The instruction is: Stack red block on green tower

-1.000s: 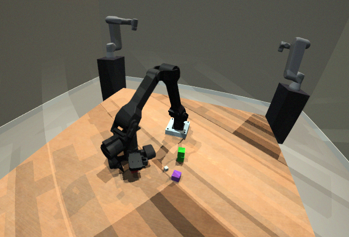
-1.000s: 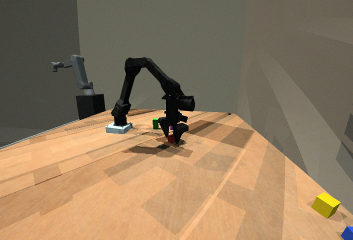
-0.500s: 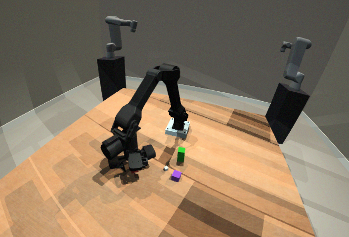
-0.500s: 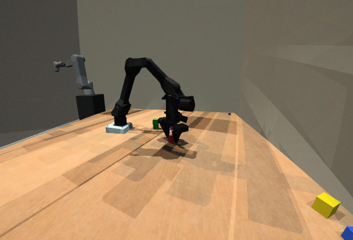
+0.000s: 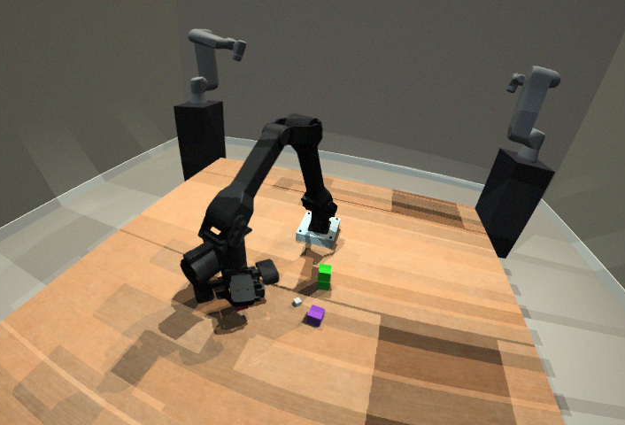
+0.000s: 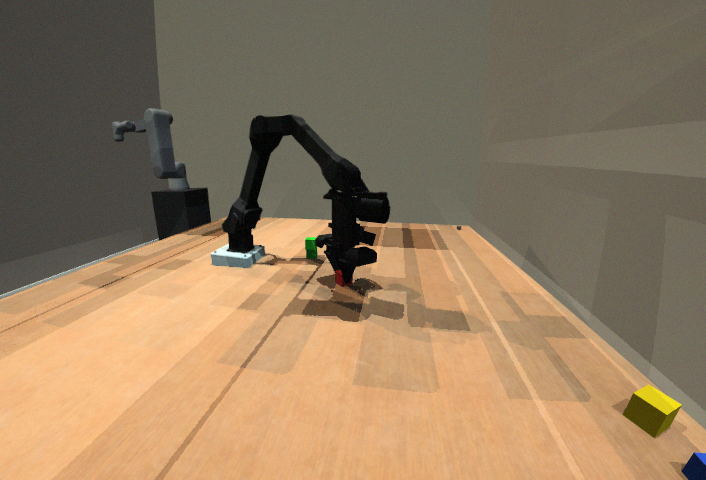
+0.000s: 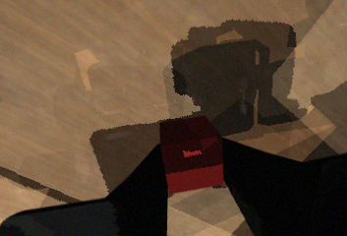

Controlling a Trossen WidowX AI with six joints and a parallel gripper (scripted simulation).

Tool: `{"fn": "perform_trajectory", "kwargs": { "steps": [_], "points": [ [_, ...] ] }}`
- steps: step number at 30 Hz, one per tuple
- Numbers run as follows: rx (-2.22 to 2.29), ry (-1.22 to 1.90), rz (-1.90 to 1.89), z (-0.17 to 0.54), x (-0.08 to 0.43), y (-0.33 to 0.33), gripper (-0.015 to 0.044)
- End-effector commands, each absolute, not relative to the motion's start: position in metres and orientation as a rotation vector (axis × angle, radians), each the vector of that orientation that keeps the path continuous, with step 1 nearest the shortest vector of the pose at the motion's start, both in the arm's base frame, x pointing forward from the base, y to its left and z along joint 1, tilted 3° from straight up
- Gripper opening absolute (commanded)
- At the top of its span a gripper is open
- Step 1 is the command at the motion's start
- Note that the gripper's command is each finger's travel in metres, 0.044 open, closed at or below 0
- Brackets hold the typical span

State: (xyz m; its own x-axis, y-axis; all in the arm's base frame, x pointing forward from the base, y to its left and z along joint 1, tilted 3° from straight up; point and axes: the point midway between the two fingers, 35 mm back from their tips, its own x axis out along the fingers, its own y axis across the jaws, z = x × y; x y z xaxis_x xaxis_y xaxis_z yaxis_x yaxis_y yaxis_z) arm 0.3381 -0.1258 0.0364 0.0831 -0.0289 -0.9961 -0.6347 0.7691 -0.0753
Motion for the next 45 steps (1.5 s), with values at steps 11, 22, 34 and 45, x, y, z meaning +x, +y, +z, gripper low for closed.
{"fn": "perform_trajectory", "kwargs": {
  "steps": [11,22,34,45],
  "points": [
    [-0.58,1.428,0.497,0.09,0.334,-0.125,0.0],
    [-0.58,1.428,0.497,0.136,0.33,-0.124,0.0],
    [-0.579,1.433,0.493,0.152,0.328,-0.124,0.0],
    [-0.576,1.429,0.502,0.158,0.313,-0.074,0.0]
  ]
}}
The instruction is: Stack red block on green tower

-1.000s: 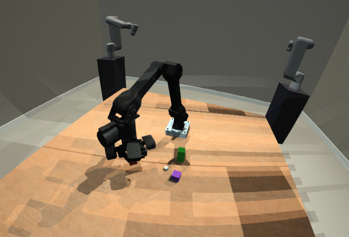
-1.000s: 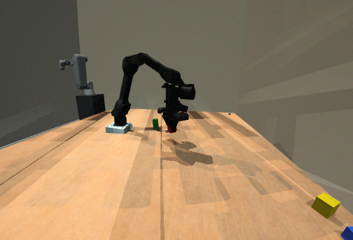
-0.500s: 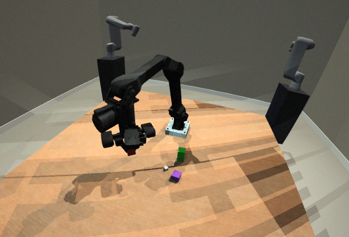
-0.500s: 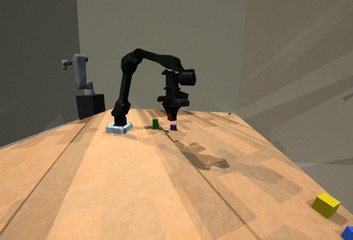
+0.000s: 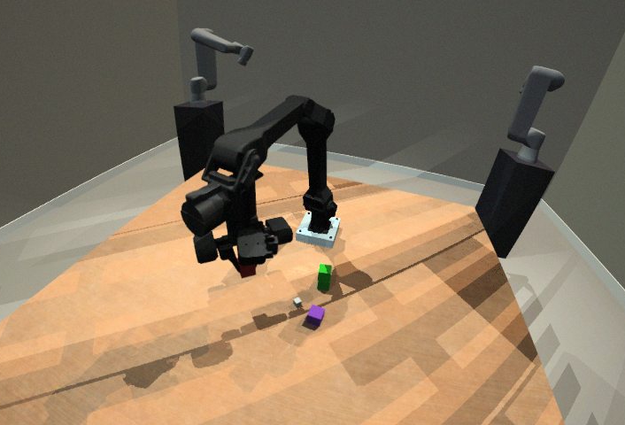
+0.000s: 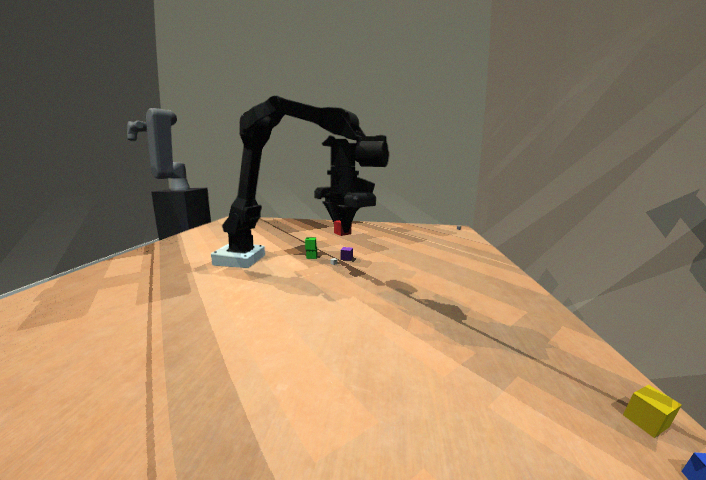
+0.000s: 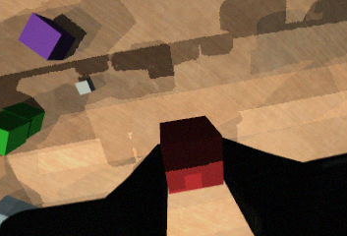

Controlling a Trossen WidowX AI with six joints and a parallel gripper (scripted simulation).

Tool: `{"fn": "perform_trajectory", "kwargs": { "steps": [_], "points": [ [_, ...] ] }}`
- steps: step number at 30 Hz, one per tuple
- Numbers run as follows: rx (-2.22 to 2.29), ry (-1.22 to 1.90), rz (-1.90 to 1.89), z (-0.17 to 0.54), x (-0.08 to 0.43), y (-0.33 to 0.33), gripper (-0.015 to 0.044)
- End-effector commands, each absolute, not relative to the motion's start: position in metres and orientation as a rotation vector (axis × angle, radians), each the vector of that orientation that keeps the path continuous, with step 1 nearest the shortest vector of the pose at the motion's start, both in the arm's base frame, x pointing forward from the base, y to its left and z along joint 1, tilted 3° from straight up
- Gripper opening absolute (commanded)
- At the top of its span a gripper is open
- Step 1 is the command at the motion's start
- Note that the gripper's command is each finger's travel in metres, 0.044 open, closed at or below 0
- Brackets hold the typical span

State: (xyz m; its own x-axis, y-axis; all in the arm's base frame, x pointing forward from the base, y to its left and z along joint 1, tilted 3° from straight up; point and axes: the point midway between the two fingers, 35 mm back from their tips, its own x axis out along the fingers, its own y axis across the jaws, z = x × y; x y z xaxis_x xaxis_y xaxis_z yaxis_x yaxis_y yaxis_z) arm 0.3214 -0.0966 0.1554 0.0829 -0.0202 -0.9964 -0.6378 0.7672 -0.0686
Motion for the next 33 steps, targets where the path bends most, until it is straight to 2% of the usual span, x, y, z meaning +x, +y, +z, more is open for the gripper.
{"fn": "perform_trajectory", "kwargs": {
  "steps": [1,17,33],
  "points": [
    [-0.575,1.429,0.503,0.158,0.31,-0.068,0.0],
    [-0.568,1.431,0.51,0.153,0.257,0.013,0.0],
    [-0.564,1.433,0.514,0.14,0.2,0.059,0.0]
  ]
}}
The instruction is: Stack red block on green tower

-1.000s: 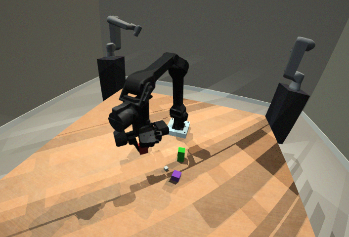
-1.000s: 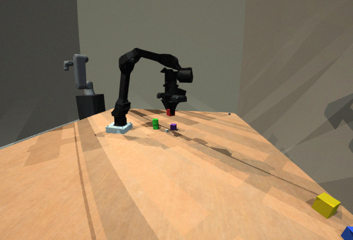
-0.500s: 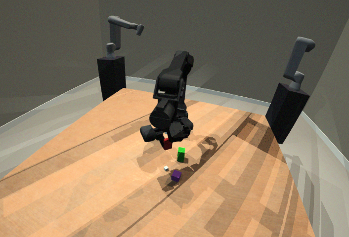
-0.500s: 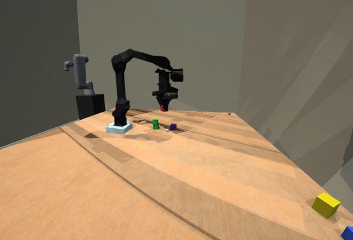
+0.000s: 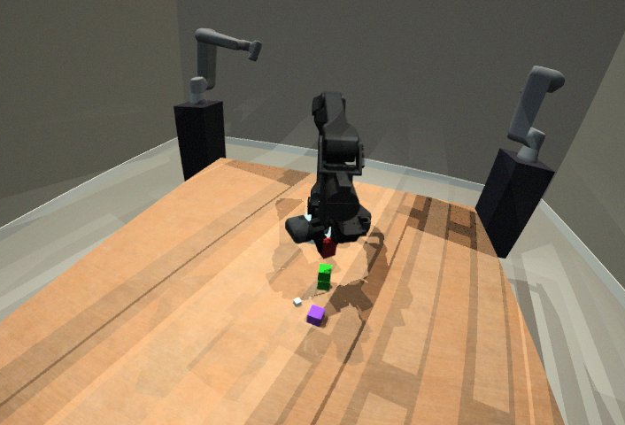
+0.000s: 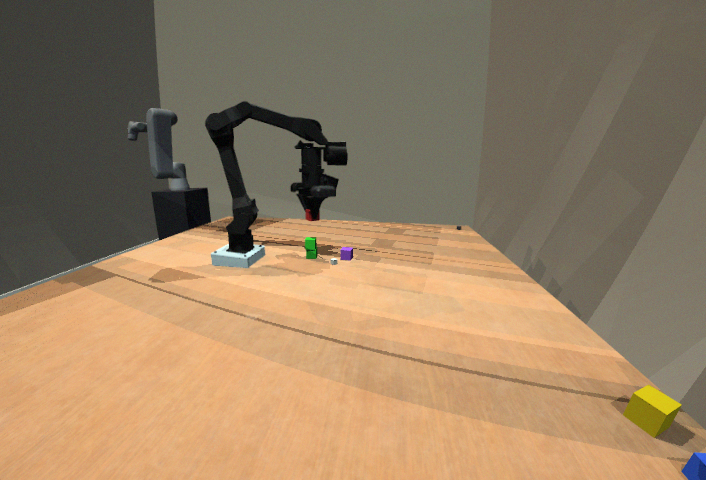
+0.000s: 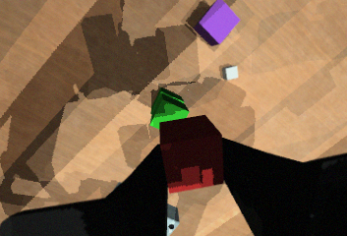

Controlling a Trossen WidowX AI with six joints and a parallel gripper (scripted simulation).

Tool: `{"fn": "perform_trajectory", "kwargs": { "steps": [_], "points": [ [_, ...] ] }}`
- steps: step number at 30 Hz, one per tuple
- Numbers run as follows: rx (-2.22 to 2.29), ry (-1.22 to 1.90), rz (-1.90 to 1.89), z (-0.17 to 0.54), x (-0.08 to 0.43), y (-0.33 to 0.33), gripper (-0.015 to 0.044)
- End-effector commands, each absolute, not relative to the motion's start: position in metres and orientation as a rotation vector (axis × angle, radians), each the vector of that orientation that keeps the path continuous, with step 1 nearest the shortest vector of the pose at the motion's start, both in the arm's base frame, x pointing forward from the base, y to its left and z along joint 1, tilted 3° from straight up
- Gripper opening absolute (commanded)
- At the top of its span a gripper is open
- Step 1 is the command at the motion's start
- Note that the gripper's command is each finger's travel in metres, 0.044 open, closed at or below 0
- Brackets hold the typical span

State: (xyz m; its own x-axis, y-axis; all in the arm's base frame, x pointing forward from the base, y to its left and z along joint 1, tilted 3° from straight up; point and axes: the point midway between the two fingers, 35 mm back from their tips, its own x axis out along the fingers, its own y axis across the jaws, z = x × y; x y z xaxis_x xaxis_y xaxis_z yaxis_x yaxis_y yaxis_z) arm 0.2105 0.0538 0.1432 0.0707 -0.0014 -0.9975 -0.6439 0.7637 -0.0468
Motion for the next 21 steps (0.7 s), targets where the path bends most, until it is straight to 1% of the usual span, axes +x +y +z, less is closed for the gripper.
{"fn": "perform_trajectory", "kwargs": {
  "steps": [1,21],
  "points": [
    [-0.564,1.433,0.514,0.14,0.2,0.059,0.0],
    [-0.564,1.433,0.514,0.088,0.204,0.057,0.0]
  ]
}}
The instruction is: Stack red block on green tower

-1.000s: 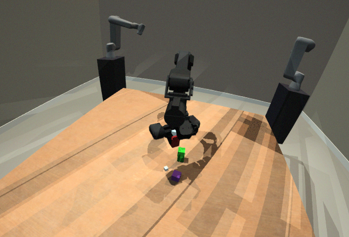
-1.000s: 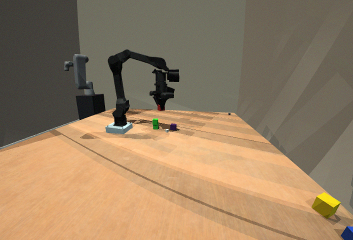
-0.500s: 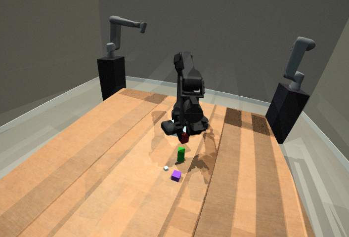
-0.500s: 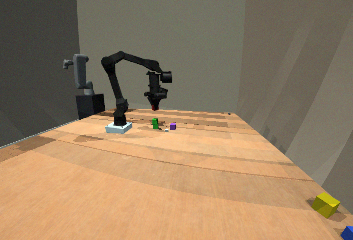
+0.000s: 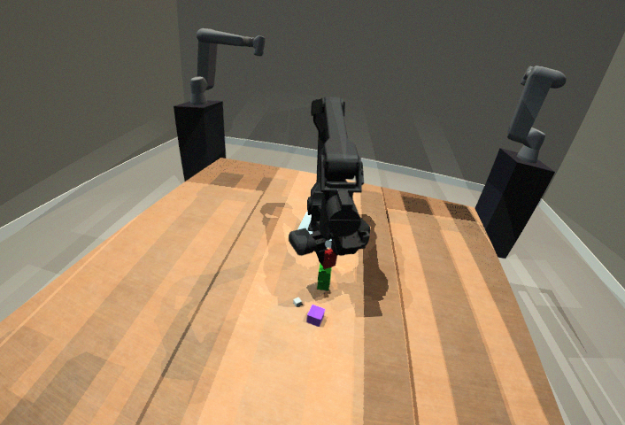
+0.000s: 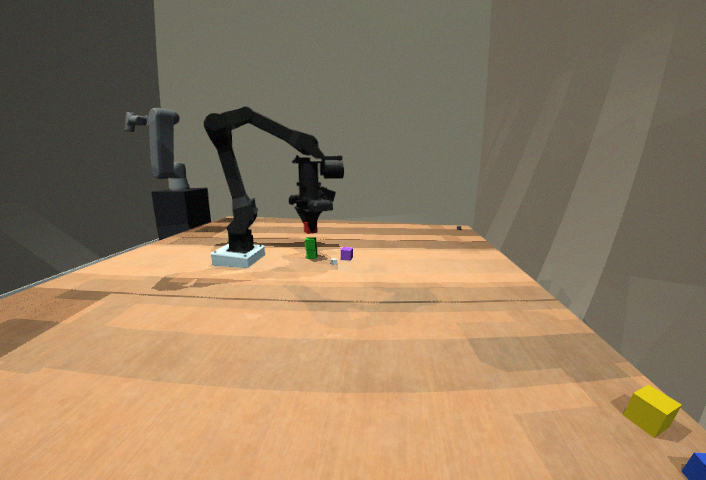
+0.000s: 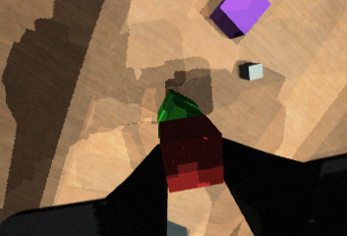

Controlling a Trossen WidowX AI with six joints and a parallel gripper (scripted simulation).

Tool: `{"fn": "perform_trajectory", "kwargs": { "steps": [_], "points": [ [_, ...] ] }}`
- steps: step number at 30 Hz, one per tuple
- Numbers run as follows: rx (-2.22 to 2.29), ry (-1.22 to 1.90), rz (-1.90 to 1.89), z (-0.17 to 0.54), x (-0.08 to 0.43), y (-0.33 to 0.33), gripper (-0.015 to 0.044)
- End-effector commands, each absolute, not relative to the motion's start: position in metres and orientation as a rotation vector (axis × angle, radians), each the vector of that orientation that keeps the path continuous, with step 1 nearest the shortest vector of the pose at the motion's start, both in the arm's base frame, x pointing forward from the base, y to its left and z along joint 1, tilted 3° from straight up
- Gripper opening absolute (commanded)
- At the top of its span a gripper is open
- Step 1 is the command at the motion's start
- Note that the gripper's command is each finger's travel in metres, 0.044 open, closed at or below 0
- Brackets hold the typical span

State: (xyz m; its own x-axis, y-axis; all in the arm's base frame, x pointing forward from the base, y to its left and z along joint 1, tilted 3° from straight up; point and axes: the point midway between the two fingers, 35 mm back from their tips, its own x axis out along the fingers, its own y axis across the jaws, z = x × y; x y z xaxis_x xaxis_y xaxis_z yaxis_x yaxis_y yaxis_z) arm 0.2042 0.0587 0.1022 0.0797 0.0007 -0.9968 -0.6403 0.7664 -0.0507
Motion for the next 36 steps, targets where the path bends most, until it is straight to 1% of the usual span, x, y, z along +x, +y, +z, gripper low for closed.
{"fn": "perform_trajectory", "kwargs": {
  "steps": [1,36],
  "points": [
    [-0.564,1.433,0.514,0.0852,0.2046,0.0572,0.0],
    [-0.564,1.433,0.514,0.0861,0.2048,0.0572,0.0]
  ]
}}
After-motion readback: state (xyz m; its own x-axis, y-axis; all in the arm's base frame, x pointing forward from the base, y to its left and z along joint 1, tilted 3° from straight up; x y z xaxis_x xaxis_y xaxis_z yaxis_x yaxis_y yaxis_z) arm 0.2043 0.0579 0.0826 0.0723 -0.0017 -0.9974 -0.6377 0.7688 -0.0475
